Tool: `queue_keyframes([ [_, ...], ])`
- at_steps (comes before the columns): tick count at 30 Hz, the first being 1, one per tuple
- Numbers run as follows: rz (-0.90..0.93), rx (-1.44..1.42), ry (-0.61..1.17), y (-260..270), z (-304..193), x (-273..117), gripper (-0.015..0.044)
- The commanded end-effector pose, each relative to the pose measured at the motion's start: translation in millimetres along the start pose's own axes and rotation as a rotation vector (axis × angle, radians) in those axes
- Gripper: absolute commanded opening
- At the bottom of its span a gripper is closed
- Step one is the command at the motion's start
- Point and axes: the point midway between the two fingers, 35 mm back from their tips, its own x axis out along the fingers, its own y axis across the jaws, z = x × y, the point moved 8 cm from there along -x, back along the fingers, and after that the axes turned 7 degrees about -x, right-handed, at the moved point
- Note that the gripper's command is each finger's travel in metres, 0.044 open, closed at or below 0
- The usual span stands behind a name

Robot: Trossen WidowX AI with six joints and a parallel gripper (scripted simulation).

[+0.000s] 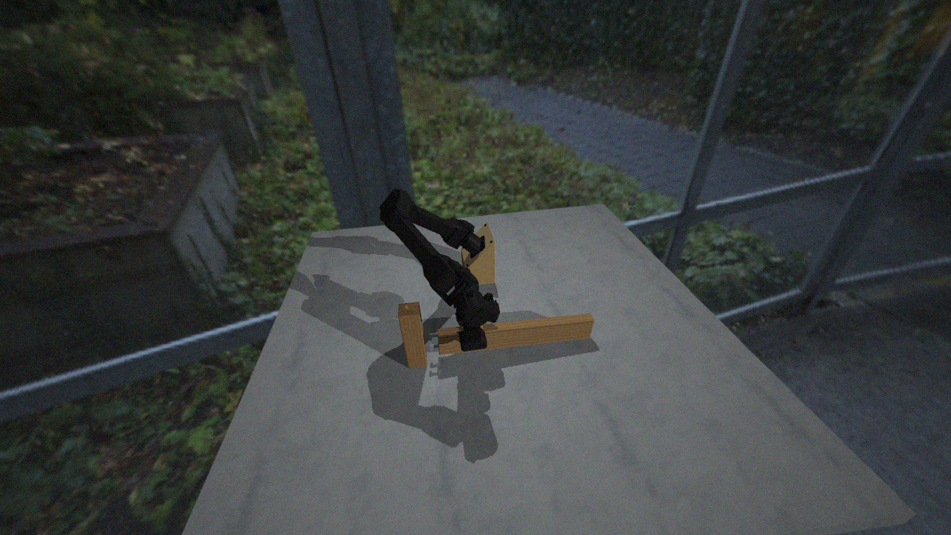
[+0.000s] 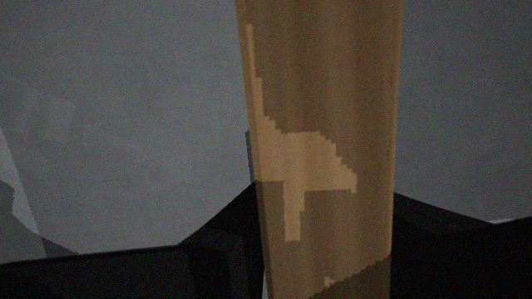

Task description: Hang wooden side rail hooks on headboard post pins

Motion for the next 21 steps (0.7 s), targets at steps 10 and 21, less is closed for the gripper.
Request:
queue_keyframes([
  [10,-0.02,0.004,0.003,-0.9,-4.1,-6.8,0.0],
  [21,-0.02,0.004,0.003,0.5,-5.2,-6.1,0.0],
])
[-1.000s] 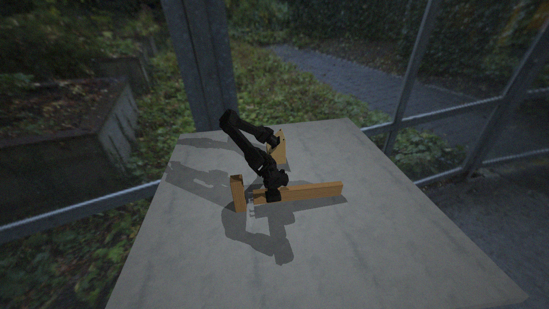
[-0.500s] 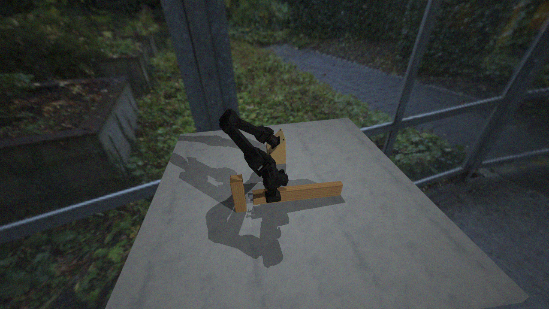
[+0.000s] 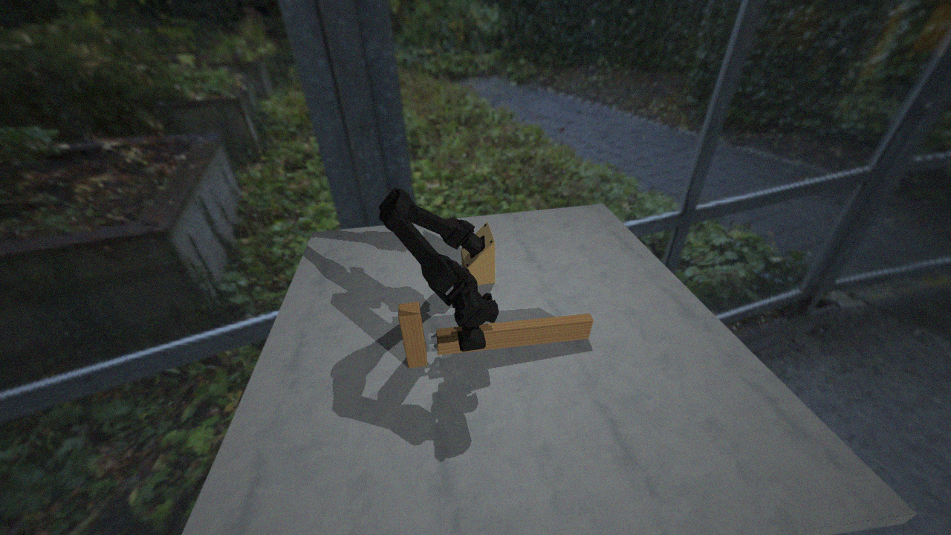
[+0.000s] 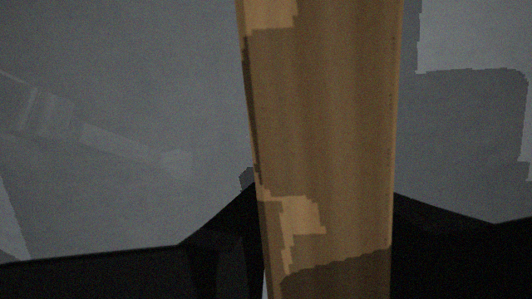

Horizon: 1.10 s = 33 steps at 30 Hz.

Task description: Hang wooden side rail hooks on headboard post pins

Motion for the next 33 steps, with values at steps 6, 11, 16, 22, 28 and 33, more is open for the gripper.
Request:
queue_keyframes([
  [6,-0.018,0.003,0.003,0.4,-2.8,-5.0,0.0],
  [11,-0.018,0.003,0.003,0.5,-3.3,-4.5,0.0],
  [16,-0.018,0.003,0.003,1.0,-3.8,-4.1,0.0],
  [22,-0.018,0.003,0.003,1.1,-4.4,-4.2,0.0],
  [28,-0.018,0.003,0.003,0.6,-5.2,-4.5,0.0],
  [33,-0.018,0.003,0.003,0.1,-5.8,-5.0,0.0],
])
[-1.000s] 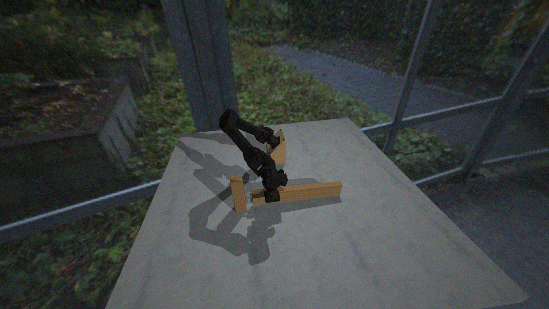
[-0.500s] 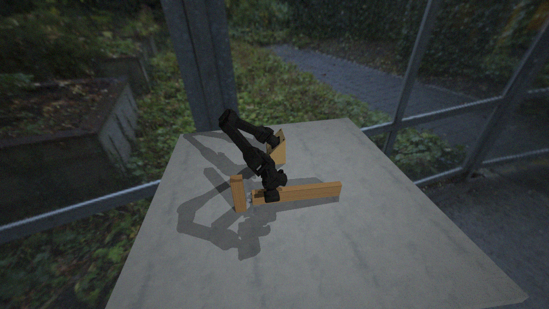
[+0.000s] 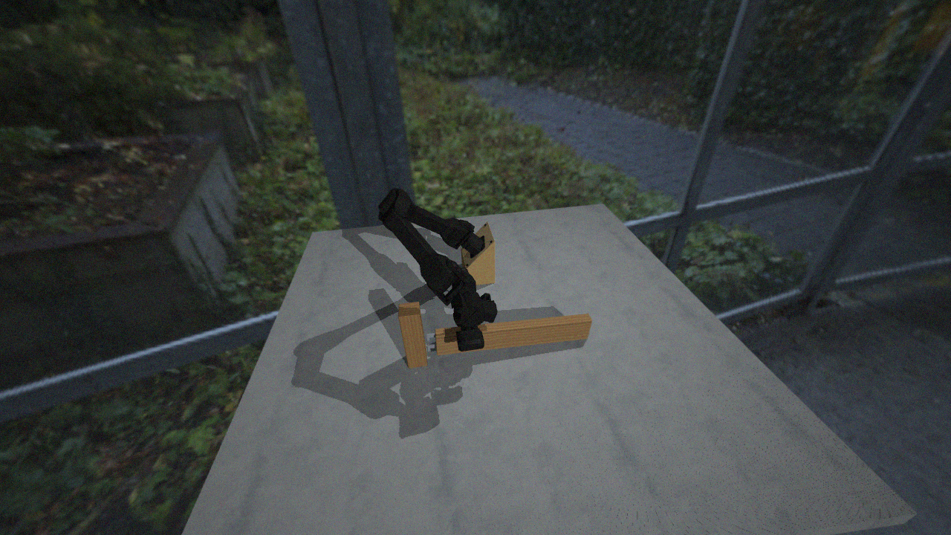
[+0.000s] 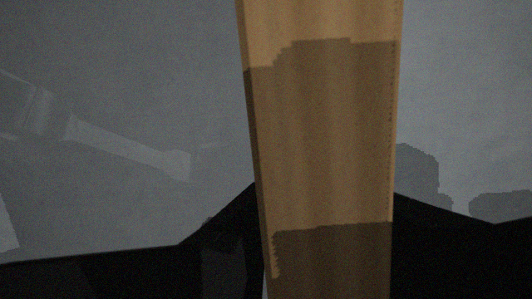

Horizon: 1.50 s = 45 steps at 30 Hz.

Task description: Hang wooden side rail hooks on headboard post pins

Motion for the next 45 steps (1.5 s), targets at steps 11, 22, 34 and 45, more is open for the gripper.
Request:
queue_keyframes([
  [11,-0.015,0.003,0.003,-2.3,-4.3,-6.5,0.0],
  [22,-0.015,0.003,0.003,-3.2,-5.6,-6.7,0.0],
  [34,-0.015,0.003,0.003,-1.9,-6.8,-7.0,0.0],
  [45,-0.015,0.002,0.003,-0.5,-7.8,-6.7,0.0],
])
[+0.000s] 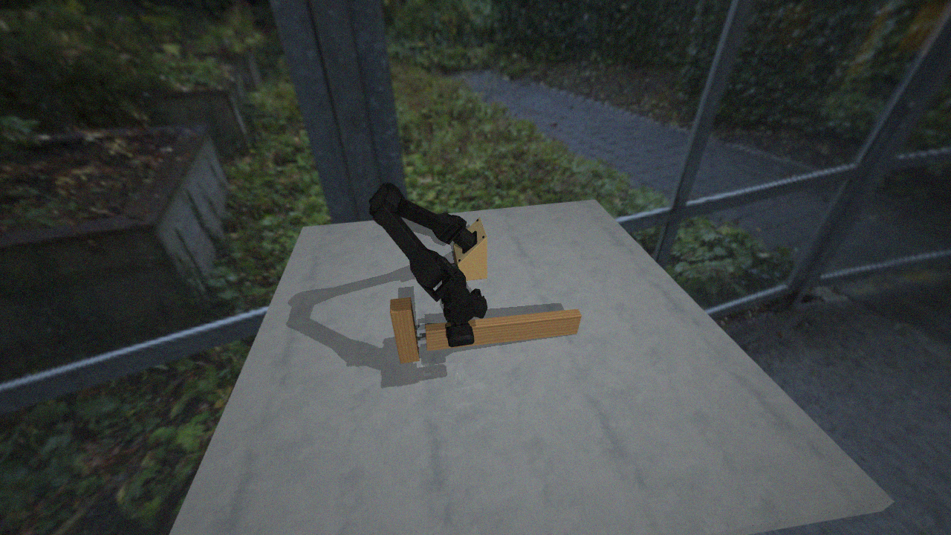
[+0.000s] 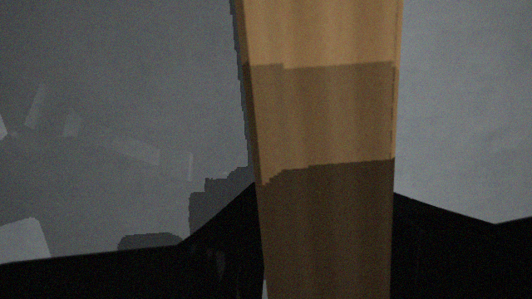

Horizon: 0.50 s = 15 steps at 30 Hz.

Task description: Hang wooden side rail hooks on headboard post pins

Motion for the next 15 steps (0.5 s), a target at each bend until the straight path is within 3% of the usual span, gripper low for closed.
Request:
queue_keyframes([
  [1,-0.019,0.004,0.003,-0.1,-2.7,-6.0,0.0],
  [15,-0.018,0.004,0.003,0.6,-4.2,-4.5,0.0],
])
